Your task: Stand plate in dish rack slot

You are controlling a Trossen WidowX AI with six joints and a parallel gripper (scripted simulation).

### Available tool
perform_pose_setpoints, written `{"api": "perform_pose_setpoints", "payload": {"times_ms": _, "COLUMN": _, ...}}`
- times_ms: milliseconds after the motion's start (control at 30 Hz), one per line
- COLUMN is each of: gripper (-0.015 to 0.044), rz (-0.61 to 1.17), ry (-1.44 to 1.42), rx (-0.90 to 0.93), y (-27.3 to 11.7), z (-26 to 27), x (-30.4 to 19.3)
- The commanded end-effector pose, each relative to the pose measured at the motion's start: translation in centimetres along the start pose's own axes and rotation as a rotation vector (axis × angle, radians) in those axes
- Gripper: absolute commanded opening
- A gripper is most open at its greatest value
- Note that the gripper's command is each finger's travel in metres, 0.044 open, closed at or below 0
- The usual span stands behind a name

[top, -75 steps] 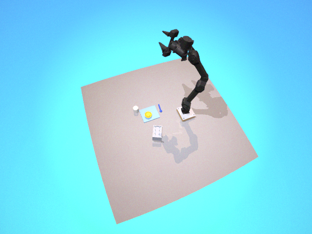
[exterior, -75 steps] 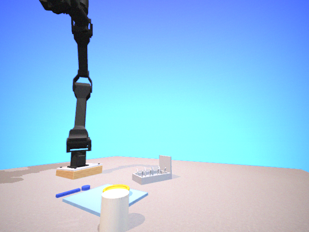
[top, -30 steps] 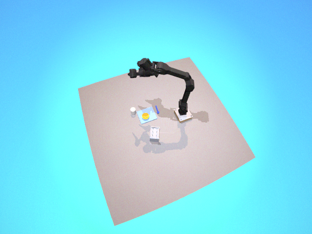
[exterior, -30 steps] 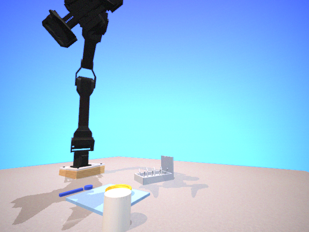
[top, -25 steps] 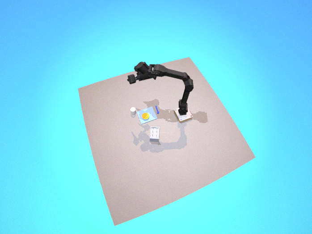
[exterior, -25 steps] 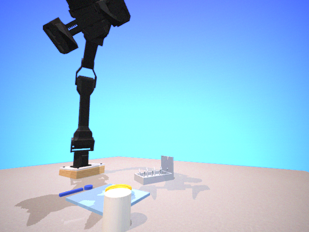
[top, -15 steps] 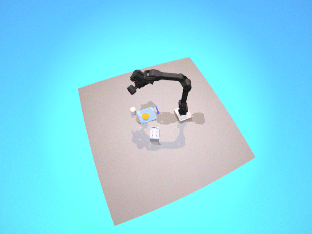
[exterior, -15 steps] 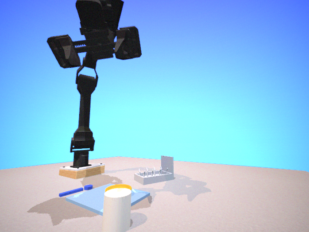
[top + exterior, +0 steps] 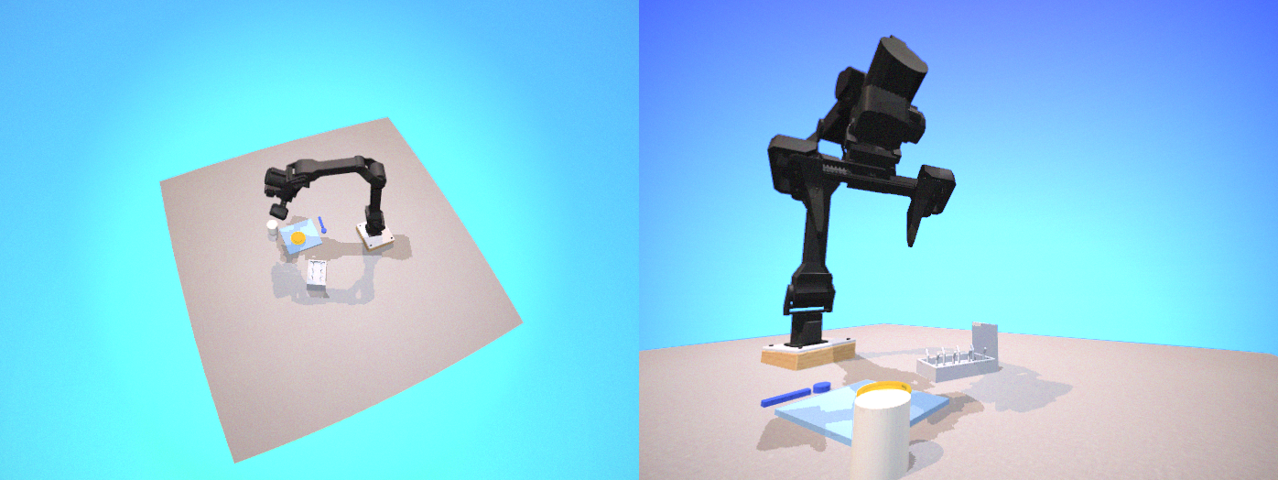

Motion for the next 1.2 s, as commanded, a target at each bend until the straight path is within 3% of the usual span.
{"api": "perform_pose_setpoints", "payload": {"times_ms": 0, "gripper": 0.04, "rz": 0.083, "ry": -0.11, "rx": 0.003, "y": 1.8, "z": 0.6, "x": -1.7}}
{"api": "perform_pose_setpoints", "payload": {"times_ms": 600, "gripper": 0.04, "rz": 0.423, "ry": -0.584, "rx": 0.071, "y": 7.4, "z": 2.1, "x": -10.0}}
{"api": "perform_pose_setpoints", "payload": {"times_ms": 1167, "gripper": 0.04, "rz": 0.435, "ry": -0.6, "rx": 0.075, "y": 9.1, "z": 2.1, "x": -11.0}}
Point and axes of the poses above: the point midway between the two fingers, 35 mm back from their tips, its own y axis out along the fingers, its own z axis across the jaws, x = y × z, the point moved 5 cm from there along -y, back along the fingers, and after that the axes turned 10 degrees about y, right-handed, at the moved point
